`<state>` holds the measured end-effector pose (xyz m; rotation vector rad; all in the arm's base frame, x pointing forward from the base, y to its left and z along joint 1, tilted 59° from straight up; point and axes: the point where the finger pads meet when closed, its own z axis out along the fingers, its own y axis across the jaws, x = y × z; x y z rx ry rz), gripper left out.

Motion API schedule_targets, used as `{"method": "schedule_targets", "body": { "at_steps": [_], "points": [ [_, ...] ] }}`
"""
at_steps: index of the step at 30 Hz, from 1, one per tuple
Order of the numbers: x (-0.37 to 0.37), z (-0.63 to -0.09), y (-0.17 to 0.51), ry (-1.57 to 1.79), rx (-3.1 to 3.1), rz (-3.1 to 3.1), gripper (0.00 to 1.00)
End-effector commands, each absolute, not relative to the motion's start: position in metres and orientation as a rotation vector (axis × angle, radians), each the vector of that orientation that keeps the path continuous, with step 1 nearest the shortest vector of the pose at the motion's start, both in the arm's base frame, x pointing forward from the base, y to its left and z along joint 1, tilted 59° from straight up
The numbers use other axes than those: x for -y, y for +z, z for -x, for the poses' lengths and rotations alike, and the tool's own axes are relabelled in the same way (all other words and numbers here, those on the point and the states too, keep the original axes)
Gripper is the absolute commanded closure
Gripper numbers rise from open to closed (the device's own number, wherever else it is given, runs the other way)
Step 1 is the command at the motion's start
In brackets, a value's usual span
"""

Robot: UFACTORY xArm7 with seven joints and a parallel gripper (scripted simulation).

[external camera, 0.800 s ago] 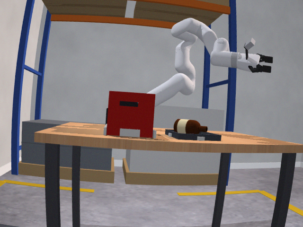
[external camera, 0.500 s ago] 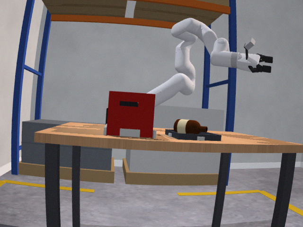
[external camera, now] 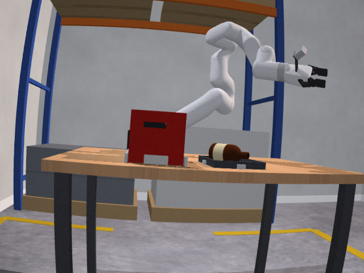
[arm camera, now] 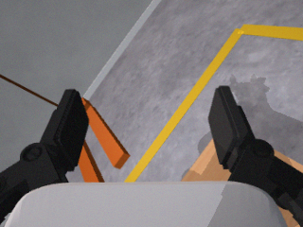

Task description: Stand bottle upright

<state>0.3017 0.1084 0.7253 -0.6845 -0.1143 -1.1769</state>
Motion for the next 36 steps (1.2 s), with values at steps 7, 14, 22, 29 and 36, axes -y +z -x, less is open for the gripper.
{"method": "schedule_targets", "body": {
  "at_steps": [7,14,22,29,36],
  "points": [
    [-0.124,-0.296,0.694,-1.247,0.342,0.825,0.00],
    [-0.136,-0.296,0.655,-1.269,0.524,0.979,0.00],
    [-0.143,-0.299,0.606,-1.258,0.690,1.159,0.00],
    [-0.140,-0.305,0.553,-1.217,0.830,1.352,0.00],
    [-0.128,-0.310,0.499,-1.151,0.941,1.548,0.00]
  ]
}}
